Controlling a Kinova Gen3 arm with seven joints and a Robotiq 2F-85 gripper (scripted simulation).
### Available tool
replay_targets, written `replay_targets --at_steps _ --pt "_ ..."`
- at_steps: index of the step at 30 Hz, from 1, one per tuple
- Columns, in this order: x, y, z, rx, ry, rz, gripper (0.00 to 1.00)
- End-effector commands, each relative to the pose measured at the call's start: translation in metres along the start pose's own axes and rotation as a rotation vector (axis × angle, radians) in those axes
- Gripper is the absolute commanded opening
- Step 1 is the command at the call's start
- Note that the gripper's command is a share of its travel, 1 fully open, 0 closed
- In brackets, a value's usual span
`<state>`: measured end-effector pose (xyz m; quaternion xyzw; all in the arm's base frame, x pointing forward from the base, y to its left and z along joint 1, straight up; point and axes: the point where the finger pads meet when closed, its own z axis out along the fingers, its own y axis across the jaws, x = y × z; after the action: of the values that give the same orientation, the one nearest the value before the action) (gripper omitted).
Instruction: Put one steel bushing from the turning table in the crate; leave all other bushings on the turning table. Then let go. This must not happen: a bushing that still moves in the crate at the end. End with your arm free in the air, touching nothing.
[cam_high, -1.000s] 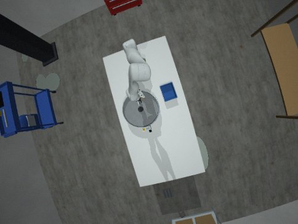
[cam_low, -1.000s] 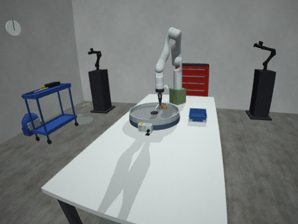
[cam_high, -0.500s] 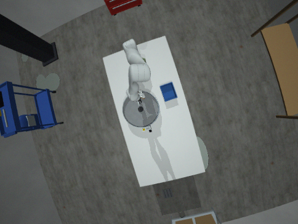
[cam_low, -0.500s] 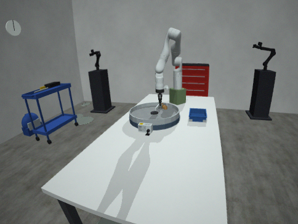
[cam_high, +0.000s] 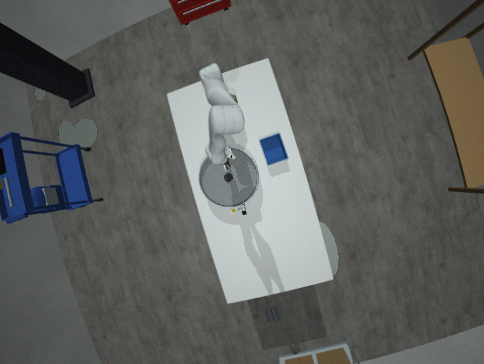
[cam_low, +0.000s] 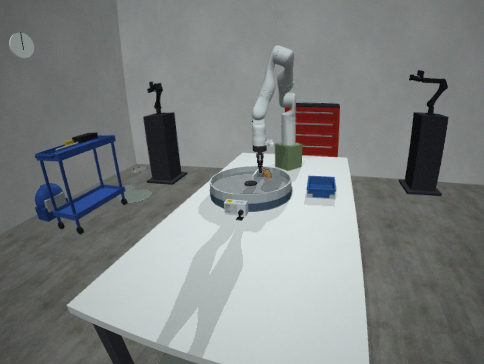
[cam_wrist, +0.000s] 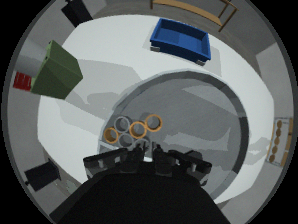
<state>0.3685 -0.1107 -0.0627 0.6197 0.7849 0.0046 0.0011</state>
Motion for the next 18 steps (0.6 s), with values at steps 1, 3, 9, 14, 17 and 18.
replay_targets --at_steps 1,3,9,14,17,18 --pt "-0.0008 -0.0009 0.0009 0.001 0.000 0.002 0.14" --pt "-0.0008 -0.0009 0.0009 0.001 0.000 0.002 0.14" --pt "-0.0008 -0.0009 0.0009 0.001 0.000 0.002 0.14" --pt "-0.0008 -0.0008 0.0036 0.001 0.000 0.002 0.14" --pt "-0.0008 -0.0008 0.0054 0.001 0.000 0.002 0.14" --pt "-0.0008 -0.0008 0.0054 0.001 0.000 0.002 0.14"
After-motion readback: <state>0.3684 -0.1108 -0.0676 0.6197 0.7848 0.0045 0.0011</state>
